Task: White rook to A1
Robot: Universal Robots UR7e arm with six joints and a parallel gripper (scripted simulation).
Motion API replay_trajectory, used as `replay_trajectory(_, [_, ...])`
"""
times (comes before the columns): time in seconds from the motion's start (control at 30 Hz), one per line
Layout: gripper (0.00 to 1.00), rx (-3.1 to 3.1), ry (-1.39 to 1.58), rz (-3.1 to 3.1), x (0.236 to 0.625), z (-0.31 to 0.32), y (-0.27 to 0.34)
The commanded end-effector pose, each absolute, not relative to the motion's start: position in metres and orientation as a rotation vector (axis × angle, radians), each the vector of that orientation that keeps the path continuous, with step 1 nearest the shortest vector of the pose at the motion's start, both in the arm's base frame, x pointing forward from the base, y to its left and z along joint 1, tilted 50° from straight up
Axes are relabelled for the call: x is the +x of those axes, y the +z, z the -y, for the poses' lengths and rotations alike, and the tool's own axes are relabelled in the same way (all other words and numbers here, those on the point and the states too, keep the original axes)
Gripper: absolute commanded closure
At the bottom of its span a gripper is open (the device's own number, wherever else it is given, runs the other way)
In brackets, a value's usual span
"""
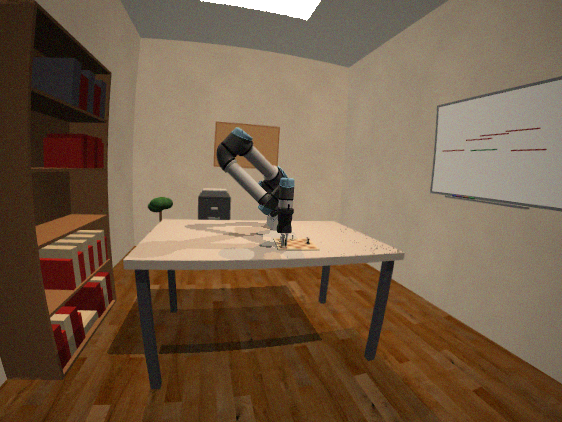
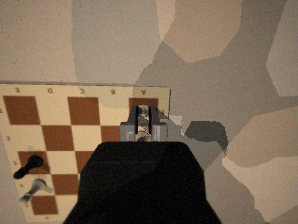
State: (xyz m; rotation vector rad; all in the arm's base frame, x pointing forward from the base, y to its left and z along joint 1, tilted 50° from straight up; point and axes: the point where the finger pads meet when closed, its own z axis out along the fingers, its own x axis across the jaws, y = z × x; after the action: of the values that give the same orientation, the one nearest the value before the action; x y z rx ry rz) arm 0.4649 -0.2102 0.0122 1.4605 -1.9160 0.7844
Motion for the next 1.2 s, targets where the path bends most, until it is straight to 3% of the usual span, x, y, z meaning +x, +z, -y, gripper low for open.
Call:
replay_trajectory(0.0, [1.00,1.461,0.786,1.916,0.4652,0.2100,0.0126])
replay_trajectory(0.07, [1.00,1.461,0.786,1.916,0.4652,0.2100,0.0126])
replay_trajectory(0.1, [0.85,1.461,0.786,1.916,0.4652,0.2100,0.0126])
replay_trajectory(0.17, [0.85,1.461,0.786,1.916,0.4652,0.2100,0.0126])
replay_trajectory(0.2, [0.71,1.461,0.786,1.916,0.4652,0.2100,0.0126])
replay_trajectory(0.27, [0.71,1.461,0.786,1.916,0.4652,0.2100,0.0126])
replay_trajectory(0.3, [0.56,1.461,0.786,1.916,0.4652,0.2100,0.0126])
replay_trajectory(0.43, [0.56,1.461,0.786,1.916,0.4652,0.2100,0.0126])
replay_trajectory(0.47, [0.42,1.461,0.786,1.916,0.4652,0.2100,0.0126])
replay_trajectory(0.53, [0.42,1.461,0.786,1.916,0.4652,0.2100,0.0126])
replay_trajectory(0.57, [0.27,1.461,0.786,1.916,0.4652,0.2100,0.0126])
replay_trajectory(1.17, [0.27,1.461,0.786,1.916,0.4660,0.2042,0.0175])
